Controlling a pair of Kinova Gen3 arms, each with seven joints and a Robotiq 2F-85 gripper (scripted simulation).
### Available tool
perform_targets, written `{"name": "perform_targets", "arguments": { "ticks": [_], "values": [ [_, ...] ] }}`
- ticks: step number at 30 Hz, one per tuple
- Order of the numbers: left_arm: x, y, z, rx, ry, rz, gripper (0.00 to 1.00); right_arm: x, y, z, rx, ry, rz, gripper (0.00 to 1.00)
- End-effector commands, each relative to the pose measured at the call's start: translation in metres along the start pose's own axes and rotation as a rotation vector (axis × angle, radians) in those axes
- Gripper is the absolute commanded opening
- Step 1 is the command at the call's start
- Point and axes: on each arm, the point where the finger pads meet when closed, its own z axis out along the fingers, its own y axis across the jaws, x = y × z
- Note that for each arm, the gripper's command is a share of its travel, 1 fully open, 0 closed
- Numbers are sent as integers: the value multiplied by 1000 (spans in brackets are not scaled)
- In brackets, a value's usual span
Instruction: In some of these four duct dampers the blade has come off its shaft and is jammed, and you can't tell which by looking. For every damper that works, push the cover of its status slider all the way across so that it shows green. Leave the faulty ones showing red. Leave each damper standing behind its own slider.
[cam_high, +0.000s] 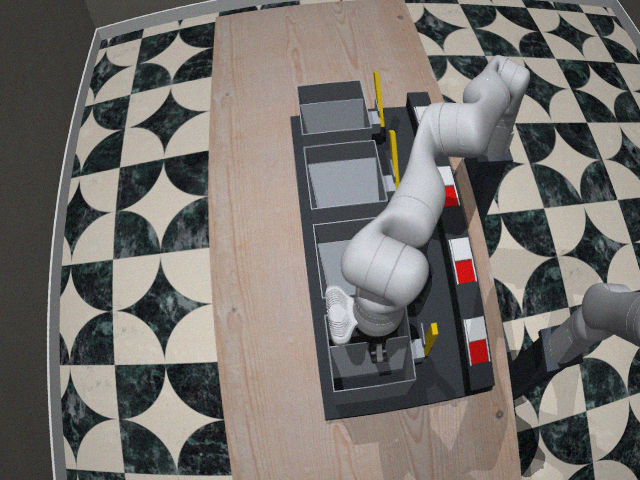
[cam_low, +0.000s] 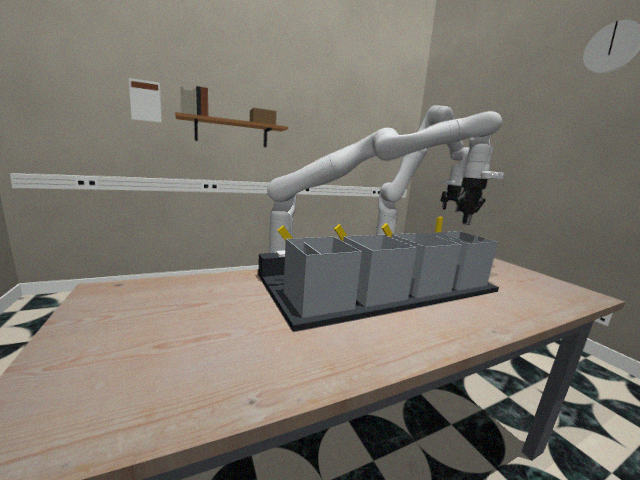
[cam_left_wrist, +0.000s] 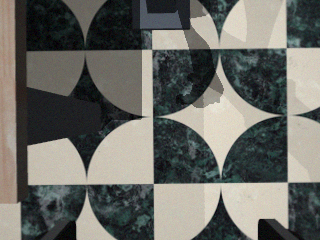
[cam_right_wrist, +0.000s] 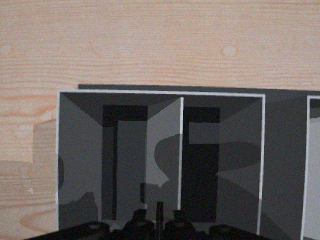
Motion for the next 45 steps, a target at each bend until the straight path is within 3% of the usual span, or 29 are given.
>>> {"name": "perform_targets", "arguments": {
  "ticks": [1,30,37,45],
  "values": [
    [0,0,-1,0,-2,0,1000,0,0,-2,2,2,0,99],
    [0,0,-1,0,-2,0,1000,0,0,-2,2,1,-9,99],
    [0,0,-1,0,-2,0,1000,0,0,-1,2,1,-42,99],
    [0,0,-1,0,-2,0,1000,0,0,-1,2,1,-162,99]
  ]
}}
